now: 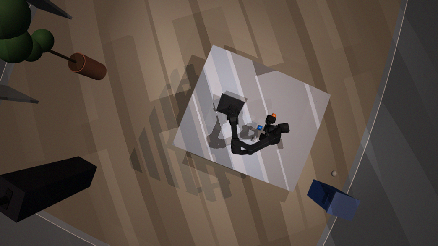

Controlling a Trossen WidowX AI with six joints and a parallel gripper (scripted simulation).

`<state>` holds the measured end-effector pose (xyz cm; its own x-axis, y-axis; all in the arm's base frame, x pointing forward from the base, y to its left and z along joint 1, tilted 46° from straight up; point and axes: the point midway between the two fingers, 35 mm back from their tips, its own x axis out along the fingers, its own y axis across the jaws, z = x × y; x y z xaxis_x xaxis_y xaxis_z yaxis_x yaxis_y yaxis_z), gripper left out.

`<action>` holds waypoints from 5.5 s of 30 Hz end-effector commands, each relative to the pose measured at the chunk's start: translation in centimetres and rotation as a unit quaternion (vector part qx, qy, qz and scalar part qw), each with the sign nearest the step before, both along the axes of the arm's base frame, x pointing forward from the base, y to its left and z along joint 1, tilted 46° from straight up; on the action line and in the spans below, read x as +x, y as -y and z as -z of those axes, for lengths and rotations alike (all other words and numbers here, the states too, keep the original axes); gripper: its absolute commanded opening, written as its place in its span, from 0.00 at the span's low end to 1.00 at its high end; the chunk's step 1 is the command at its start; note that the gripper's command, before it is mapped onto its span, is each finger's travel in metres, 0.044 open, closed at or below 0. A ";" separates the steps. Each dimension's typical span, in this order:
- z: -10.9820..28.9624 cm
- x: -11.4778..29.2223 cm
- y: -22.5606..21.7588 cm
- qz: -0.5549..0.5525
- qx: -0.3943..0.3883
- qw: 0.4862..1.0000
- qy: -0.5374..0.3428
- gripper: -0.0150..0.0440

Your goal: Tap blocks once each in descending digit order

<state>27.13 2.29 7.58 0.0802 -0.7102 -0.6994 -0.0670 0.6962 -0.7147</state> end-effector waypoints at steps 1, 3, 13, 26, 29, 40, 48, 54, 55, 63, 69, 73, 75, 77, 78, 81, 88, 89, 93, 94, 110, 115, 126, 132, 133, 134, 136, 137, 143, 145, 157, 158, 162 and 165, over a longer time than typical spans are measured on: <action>0.6 -0.2 -0.2 0.011 0.000 1.000 0.006 0.93; 0.6 -0.2 -0.2 0.011 0.000 1.000 0.006 0.93; 0.6 -0.2 -0.2 0.011 0.000 1.000 0.006 0.93; 5.8 4.4 -6.6 0.010 0.004 1.000 0.007 0.93; 8.6 5.5 -9.2 0.010 0.004 1.000 0.008 0.93; 10.1 5.9 -10.4 0.011 0.004 1.000 0.008 0.93; 10.1 5.9 -10.4 0.011 0.004 1.000 0.008 0.93; 9.4 5.7 -9.9 0.010 0.004 1.000 0.008 0.93; 8.6 5.5 -9.2 0.010 0.004 1.000 0.008 0.93; 2.0 1.5 -2.3 0.010 0.002 1.000 0.007 0.93; 0.6 -0.2 -0.2 0.011 0.000 1.000 0.006 0.93; 0.8 -0.1 0.0 0.010 0.001 1.000 0.006 0.89; 2.3 0.2 1.4 0.010 0.002 1.000 0.006 0.80; 4.7 0.5 3.9 0.010 0.001 1.000 0.007 0.71; 5.5 0.5 4.8 0.010 0.000 1.000 0.007 0.67; 6.2 0.4 5.6 0.011 -0.001 1.000 0.007 0.53; 6.2 0.4 5.6 0.011 -0.001 1.000 0.007 0.29; 6.2 0.4 5.6 0.011 -0.001 1.000 0.007 0.29; 6.2 0.4 5.6 0.011 -0.001 1.000 0.007 0.29; 6.2 0.4 5.6 0.011 -0.001 1.000 0.007 0.29; 7.7 0.6 7.1 0.010 -0.001 1.000 0.007 0.29; 8.2 0.6 7.7 0.011 -0.002 1.000 0.007 0.29; 6.3 0.5 5.8 0.011 -0.001 1.000 0.007 0.29; 4.7 0.5 3.9 0.010 0.001 1.000 0.007 0.29; 3.5 0.4 2.6 0.010 0.002 1.000 0.006 0.29; 2.3 0.2 1.4 0.010 0.002 1.000 0.006 0.29; 0.8 -0.1 0.0 0.010 0.001 1.000 0.006 0.29; 0.6 -0.2 -0.2 0.011 0.000 1.000 0.006 0.29; 0.9 0.3 -0.7 0.010 0.001 1.000 0.006 0.29; 2.0 1.5 -2.3 0.010 0.002 1.000 0.007 0.29; 10.1 5.9 -10.4 0.011 0.004 1.000 0.008 0.29; 10.1 5.9 -10.4 0.011 0.004 1.000 0.008 0.29; 12.3 6.3 -8.3 0.010 0.004 1.000 0.009 0.29; 15.5 6.5 -4.8 0.010 0.002 1.000 0.009 0.29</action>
<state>34.17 11.02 -4.75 0.1173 -0.6853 -0.7188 -0.0277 0.7212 -0.6921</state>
